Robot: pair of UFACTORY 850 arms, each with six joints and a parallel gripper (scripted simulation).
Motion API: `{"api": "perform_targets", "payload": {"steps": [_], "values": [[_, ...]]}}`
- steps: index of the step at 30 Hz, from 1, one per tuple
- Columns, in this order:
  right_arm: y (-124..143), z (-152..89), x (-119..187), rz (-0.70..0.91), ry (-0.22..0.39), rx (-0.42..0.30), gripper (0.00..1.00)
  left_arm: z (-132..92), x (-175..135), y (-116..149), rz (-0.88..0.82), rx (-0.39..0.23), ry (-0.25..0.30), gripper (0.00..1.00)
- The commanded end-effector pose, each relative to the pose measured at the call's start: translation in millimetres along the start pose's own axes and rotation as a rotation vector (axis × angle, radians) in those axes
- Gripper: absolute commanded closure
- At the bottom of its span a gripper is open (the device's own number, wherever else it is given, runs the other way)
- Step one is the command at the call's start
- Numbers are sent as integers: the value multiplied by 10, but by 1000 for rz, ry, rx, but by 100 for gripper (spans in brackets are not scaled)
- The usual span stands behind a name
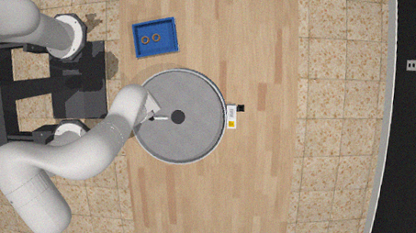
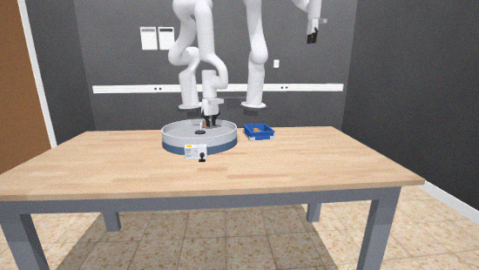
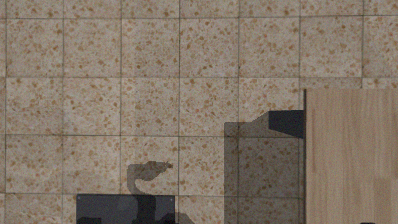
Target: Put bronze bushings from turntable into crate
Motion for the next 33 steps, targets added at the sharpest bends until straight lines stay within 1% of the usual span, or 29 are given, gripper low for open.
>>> {"api": "perform_targets", "payload": {"steps": [1,26,33], "values": [[-7,-3,2,0,0,1,100,-10,1,-4,0,2,0,0],[-7,-15,2,0,0,1,100,-10,1,-4,0,2,0,0],[-7,-95,2,0,0,1,100,-10,1,-4,0,2,0,0]]}}
Point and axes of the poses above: on each arm, the point where the finger pads meet when closed, its own z axis out along the fingers, its own x axis across the jaws, y = z × x, the point moved 3 cm from there along -z, back along the fingers, and after that the axes turned 11 degrees about -z, right-handed, at the moved point
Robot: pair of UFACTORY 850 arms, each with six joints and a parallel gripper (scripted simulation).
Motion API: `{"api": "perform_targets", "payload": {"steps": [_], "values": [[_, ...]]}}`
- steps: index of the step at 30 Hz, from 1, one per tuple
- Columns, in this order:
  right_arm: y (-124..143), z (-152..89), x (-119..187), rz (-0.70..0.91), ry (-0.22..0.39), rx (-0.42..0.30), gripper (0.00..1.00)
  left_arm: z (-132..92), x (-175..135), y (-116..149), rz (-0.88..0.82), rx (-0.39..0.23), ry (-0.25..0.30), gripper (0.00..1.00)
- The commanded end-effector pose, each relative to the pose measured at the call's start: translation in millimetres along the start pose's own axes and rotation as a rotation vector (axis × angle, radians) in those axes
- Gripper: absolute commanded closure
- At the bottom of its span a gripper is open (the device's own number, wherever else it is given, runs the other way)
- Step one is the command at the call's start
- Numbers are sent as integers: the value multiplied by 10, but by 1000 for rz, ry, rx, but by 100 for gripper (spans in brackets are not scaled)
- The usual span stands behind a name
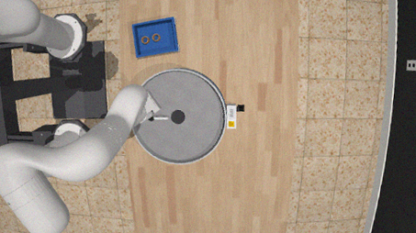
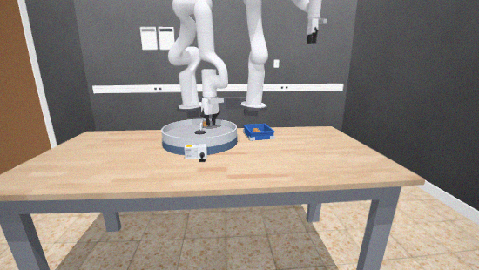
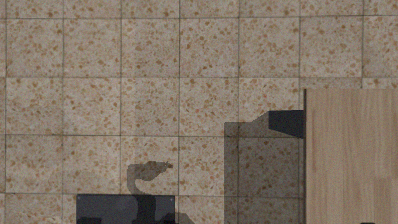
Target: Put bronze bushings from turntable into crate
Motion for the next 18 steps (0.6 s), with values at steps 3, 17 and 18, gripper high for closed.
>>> {"api": "perform_targets", "payload": {"steps": [3,17,18], "values": [[-8,-98,3,0,1,0,100,-10,1,-4,0,2,0,0],[-9,-337,3,0,1,0,100,-10,1,-4,0,2,0,0],[-9,-356,3,0,1,0,100,-10,1,-4,0,2,0,0]]}}
Point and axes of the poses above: on each arm, the point where the finger pads meet when closed, its own z axis out along the fingers, its own x axis across the jaws, y = z × x, the point moved 3 cm from there along -z, back along the fingers, and after that the axes turned 11 degrees about -z, right-handed, at the moved point
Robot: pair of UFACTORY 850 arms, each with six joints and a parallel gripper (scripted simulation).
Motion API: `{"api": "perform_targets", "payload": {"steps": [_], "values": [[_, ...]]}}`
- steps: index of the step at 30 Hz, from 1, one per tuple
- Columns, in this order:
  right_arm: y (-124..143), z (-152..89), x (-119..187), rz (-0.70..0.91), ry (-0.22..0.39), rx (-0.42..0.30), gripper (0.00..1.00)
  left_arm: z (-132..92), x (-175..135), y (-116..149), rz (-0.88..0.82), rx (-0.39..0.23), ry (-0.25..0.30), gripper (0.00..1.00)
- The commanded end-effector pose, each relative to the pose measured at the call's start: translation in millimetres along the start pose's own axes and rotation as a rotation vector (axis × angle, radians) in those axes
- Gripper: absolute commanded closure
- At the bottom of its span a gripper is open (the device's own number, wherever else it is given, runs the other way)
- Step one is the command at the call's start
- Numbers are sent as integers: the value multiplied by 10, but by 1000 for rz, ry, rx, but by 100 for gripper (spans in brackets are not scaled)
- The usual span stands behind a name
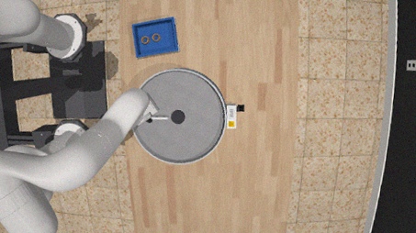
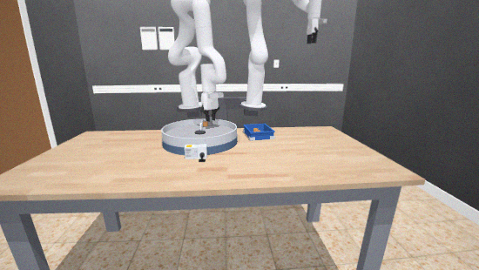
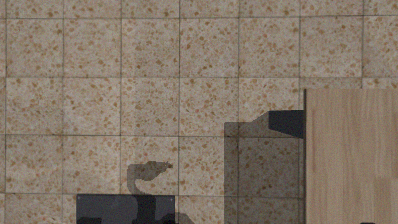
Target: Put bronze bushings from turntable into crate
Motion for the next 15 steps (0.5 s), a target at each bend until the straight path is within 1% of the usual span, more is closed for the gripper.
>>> {"api": "perform_targets", "payload": {"steps": [1,7,15], "values": [[-15,-84,3,-1,2,-17,100,-10,1,-4,0,2,0,0],[-17,-187,3,-1,2,-17,100,-10,1,-4,0,2,0,0],[-19,-268,3,-1,2,-17,100,-10,1,-4,0,2,0,0]]}}
Point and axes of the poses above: on each arm, the point where the finger pads meet when closed, its own z axis out along the fingers, its own x axis across the jaws, y = z × x, the point moved 3 cm from there along -z, back along the fingers, and after that the axes turned 11 degrees about -z, right-handed, at the moved point
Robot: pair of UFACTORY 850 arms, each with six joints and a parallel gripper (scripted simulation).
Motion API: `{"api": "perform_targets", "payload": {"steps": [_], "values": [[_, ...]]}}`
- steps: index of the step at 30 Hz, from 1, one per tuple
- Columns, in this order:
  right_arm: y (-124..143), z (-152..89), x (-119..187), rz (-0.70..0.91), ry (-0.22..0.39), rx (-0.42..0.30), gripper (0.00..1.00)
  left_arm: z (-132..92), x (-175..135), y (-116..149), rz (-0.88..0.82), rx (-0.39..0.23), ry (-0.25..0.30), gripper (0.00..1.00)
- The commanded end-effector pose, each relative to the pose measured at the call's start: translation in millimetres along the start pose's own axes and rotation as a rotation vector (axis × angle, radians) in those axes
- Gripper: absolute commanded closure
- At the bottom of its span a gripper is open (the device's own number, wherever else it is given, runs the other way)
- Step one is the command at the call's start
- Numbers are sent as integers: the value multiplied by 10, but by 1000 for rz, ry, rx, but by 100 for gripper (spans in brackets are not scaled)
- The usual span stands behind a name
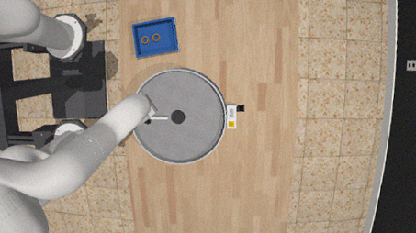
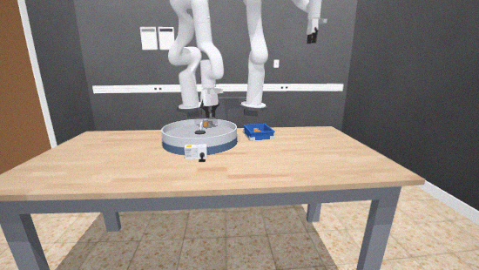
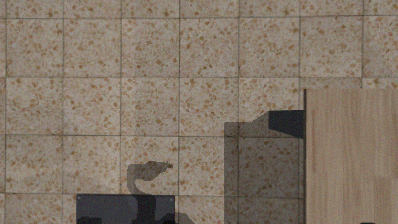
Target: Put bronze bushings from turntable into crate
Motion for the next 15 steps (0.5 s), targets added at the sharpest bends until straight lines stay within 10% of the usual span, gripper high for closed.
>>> {"api": "perform_targets", "payload": {"steps": [1,15], "values": [[-22,-56,5,-1,-3,-33,100,-10,1,-4,0,2,0,0],[-23,-103,5,-1,-3,-33,100,-10,1,-4,0,2,0,0]]}}
Point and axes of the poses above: on each arm, the point where the finger pads meet when closed, its own z axis out along the fingers, its own x axis across the jaws, y = z × x, the point moved 3 cm from there along -z, back along the fingers, and after that the axes turned 11 degrees about -z, right-handed, at the moved point
